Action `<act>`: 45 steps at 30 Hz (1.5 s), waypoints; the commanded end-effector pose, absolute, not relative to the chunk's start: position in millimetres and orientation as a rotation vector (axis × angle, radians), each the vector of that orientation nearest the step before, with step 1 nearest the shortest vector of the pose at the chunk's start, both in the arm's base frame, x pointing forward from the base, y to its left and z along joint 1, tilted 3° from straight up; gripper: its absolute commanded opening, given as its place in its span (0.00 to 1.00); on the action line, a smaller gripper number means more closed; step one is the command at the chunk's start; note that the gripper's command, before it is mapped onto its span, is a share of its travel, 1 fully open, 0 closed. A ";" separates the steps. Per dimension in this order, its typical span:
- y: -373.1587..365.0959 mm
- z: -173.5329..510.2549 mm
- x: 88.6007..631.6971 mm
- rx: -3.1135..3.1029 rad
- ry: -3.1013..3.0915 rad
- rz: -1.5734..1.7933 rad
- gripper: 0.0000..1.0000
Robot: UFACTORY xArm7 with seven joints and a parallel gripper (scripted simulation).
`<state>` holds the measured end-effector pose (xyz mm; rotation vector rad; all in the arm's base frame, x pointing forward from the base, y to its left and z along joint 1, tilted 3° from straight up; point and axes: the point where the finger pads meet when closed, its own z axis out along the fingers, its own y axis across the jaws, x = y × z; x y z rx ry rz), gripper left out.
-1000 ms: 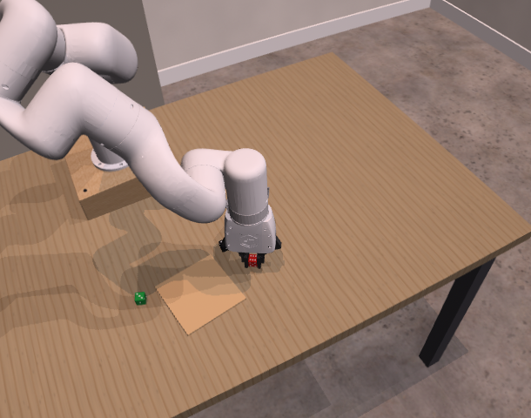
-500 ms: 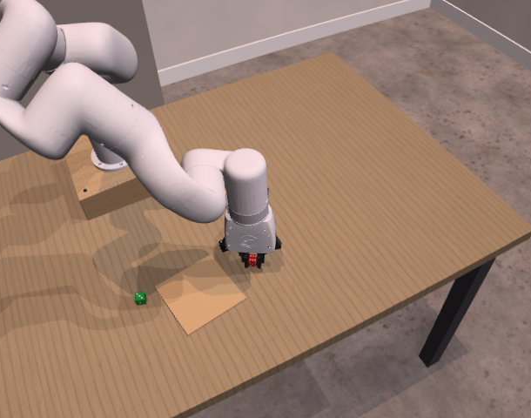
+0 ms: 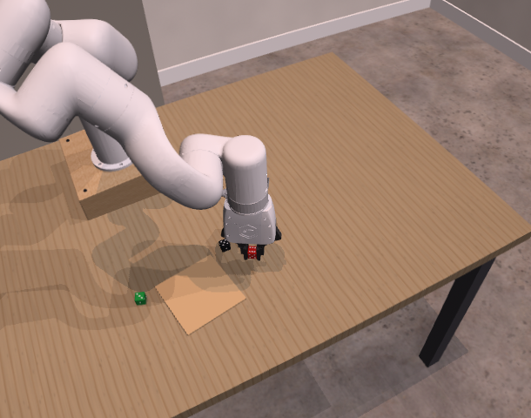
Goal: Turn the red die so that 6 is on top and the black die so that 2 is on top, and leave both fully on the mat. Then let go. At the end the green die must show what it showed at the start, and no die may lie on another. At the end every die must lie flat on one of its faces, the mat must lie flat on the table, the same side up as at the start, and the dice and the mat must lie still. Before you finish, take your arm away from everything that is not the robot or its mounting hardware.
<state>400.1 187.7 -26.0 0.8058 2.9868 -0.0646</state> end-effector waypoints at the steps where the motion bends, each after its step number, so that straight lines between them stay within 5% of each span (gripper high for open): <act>1: 190.1 13.6 399.6 0.805 2.987 -0.059 0.15; 22: 189.0 45.8 400.0 0.782 2.994 -0.060 0.15; 45: 84.6 55.5 442.1 -0.061 3.106 -0.077 0.15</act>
